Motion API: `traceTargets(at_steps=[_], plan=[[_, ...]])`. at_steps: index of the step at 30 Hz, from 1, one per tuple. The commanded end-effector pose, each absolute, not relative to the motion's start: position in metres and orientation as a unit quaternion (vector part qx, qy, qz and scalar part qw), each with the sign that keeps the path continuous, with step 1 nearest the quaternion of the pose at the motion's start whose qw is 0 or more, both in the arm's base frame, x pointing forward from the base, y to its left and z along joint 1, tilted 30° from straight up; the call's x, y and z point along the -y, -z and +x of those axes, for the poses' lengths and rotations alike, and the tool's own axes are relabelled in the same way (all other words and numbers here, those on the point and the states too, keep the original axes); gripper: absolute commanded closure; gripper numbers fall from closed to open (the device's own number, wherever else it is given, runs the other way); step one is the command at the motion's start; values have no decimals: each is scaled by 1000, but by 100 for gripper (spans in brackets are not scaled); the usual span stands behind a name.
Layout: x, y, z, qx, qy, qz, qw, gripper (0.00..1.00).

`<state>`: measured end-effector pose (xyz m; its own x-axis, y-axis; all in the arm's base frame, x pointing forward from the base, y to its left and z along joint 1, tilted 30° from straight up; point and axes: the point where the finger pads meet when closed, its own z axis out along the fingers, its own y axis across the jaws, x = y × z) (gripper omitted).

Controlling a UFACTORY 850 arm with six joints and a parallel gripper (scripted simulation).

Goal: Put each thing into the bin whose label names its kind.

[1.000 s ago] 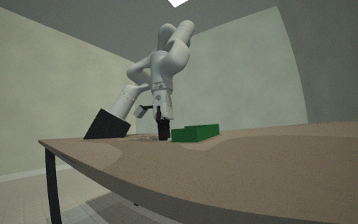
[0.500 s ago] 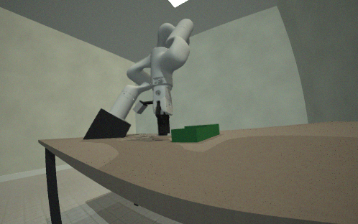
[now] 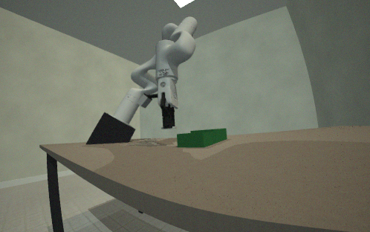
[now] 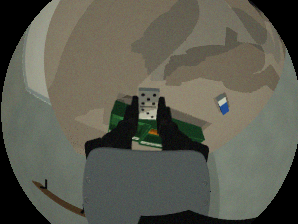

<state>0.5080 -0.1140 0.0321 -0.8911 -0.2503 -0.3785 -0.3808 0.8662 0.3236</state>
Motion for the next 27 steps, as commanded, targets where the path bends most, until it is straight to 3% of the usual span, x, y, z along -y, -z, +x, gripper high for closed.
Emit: traceTargets(at_steps=[1,18,27], plan=[[115,-34,508,-952,-199,-166,164,100],[113,-43,509,-952,-199,-166,164,100],[74,-69,535,-952,-199,-166,164,100]])
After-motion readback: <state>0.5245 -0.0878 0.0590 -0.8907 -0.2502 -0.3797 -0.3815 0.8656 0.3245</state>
